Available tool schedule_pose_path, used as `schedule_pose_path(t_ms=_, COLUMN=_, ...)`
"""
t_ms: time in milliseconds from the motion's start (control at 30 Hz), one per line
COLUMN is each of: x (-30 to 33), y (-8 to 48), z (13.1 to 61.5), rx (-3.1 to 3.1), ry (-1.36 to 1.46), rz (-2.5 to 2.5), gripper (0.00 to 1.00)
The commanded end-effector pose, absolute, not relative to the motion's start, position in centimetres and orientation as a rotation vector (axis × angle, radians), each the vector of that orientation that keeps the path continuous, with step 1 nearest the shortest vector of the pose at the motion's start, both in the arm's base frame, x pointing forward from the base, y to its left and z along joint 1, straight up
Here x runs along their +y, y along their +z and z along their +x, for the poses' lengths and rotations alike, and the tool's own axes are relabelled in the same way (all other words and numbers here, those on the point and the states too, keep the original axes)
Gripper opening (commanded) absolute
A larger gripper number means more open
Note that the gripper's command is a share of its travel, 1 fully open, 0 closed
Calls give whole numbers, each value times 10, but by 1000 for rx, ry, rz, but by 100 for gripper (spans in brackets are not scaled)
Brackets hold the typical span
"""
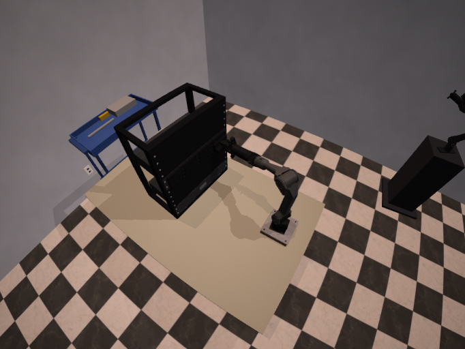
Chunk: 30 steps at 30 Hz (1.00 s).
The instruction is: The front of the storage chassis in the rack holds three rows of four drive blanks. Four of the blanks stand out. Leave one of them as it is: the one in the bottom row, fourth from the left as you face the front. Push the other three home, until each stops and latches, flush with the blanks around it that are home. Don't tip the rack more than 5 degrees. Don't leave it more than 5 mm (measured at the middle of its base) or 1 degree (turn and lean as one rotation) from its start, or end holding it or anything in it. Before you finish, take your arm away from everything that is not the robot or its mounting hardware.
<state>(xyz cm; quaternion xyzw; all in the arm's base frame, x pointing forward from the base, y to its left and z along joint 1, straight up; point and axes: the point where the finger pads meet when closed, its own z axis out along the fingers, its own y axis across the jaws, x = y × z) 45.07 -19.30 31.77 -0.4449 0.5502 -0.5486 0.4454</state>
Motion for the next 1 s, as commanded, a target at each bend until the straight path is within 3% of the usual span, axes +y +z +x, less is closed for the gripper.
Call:
schedule_pose_path(t_ms=0, x=-193, y=319, z=454, rx=1359, ry=-1359, rz=-1102, gripper=0)
schedule_pose_path(t_ms=967, x=-193, y=319, z=458, rx=1359, ry=-1359, rz=-1102, gripper=0)
